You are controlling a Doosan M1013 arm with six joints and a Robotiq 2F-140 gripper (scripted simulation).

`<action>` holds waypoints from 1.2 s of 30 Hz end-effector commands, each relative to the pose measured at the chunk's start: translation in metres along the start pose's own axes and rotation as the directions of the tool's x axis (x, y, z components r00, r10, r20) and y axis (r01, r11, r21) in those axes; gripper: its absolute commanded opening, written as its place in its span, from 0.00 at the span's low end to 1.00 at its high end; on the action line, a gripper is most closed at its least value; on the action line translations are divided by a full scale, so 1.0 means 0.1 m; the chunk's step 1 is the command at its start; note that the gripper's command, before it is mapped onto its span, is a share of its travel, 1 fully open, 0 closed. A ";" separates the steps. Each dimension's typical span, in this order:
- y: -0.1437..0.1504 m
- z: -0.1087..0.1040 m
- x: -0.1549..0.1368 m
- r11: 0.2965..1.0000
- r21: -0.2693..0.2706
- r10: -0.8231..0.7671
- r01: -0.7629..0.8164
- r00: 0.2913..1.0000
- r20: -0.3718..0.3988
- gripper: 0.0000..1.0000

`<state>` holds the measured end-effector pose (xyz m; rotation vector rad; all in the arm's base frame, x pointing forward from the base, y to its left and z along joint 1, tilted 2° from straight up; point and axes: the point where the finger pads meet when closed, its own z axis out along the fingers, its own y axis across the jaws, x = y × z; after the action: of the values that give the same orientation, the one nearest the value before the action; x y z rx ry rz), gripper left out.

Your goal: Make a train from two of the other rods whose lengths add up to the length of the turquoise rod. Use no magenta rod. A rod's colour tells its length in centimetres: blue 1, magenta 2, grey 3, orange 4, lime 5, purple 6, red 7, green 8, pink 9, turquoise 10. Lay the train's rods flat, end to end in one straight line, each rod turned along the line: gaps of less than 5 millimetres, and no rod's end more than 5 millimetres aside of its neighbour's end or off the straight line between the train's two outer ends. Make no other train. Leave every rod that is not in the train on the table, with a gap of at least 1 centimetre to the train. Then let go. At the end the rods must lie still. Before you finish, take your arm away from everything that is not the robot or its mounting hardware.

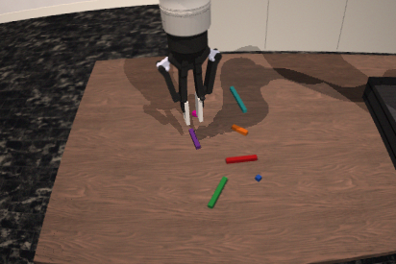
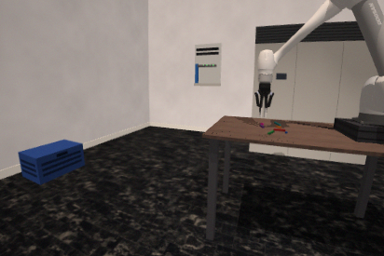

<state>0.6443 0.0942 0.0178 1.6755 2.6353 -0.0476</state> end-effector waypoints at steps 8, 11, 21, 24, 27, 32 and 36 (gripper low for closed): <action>0.00 0.01 0.00 1.000 0.000 0.000 0.000 1.000 0.000 0.15; 0.00 0.02 0.00 1.000 0.000 0.000 0.000 1.000 0.000 0.15; 0.00 0.10 0.00 1.000 0.000 0.000 0.000 1.000 0.000 0.15; 0.00 0.14 0.00 1.000 0.000 0.000 0.000 1.000 0.000 0.15; 0.00 0.18 0.00 1.000 0.000 0.000 0.000 1.000 0.000 0.15; 0.00 0.26 0.00 1.000 0.000 0.000 0.000 1.000 0.000 0.15; 0.00 0.30 0.00 1.000 0.000 0.000 0.000 1.000 0.000 0.15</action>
<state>0.6444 0.0931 -0.0101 1.6753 2.6357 -0.0474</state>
